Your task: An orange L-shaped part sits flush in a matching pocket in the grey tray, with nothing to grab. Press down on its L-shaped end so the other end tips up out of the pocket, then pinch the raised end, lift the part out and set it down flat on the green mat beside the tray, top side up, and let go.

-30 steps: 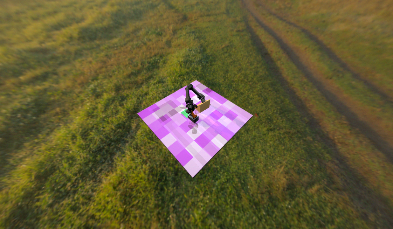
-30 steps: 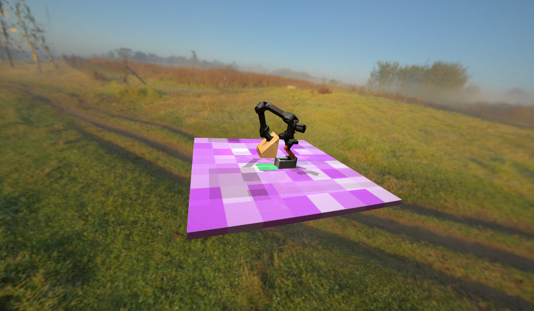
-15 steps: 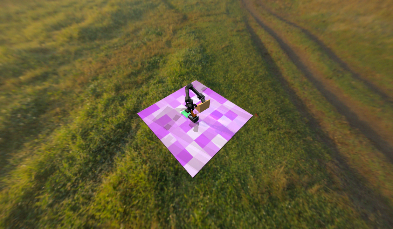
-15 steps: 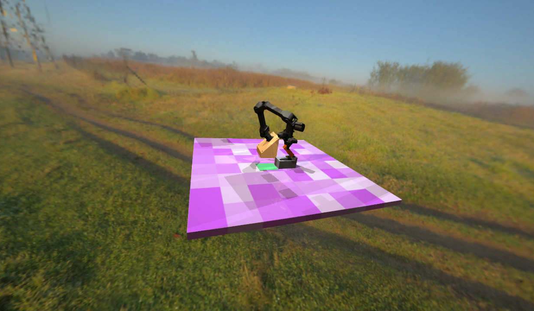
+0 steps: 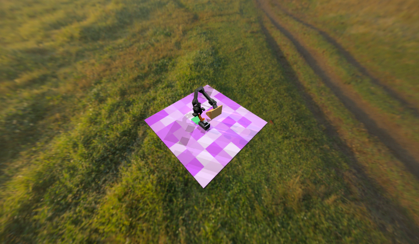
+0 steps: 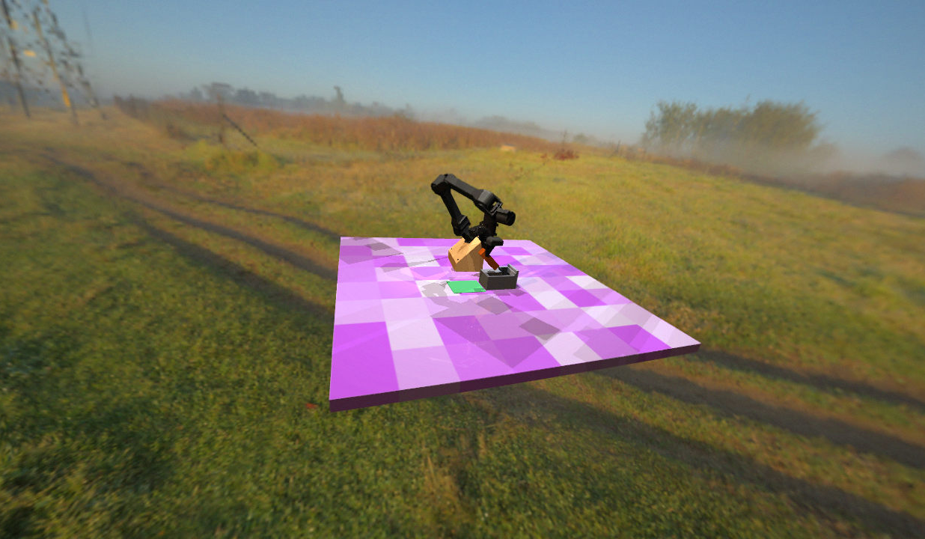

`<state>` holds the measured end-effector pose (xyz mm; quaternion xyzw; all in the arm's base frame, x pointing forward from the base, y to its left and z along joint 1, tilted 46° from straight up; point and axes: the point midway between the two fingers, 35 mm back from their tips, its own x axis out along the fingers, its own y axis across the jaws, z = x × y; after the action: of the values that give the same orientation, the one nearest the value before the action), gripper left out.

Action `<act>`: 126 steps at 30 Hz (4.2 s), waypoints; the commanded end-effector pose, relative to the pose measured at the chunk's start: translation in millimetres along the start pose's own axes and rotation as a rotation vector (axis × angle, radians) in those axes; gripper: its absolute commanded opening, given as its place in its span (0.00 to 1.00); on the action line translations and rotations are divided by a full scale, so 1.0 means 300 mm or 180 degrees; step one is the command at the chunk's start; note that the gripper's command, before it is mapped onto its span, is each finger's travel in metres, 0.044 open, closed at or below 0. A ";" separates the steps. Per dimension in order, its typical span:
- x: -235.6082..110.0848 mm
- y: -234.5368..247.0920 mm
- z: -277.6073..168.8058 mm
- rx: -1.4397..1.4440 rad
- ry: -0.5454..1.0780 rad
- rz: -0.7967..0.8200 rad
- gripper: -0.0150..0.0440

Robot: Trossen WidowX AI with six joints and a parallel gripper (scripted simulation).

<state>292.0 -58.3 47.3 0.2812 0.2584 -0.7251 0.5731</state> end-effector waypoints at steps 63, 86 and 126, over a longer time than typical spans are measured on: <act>0.212 -0.031 0.298 -0.0017 -0.0038 0.0001 0.25; 0.273 -0.033 0.300 -0.0017 -0.0042 0.0001 0.25; -0.008 -0.030 0.294 -0.0044 -0.0041 -0.0004 0.93</act>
<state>273.8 -116.0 112.3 0.2735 0.2588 -0.7258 0.5757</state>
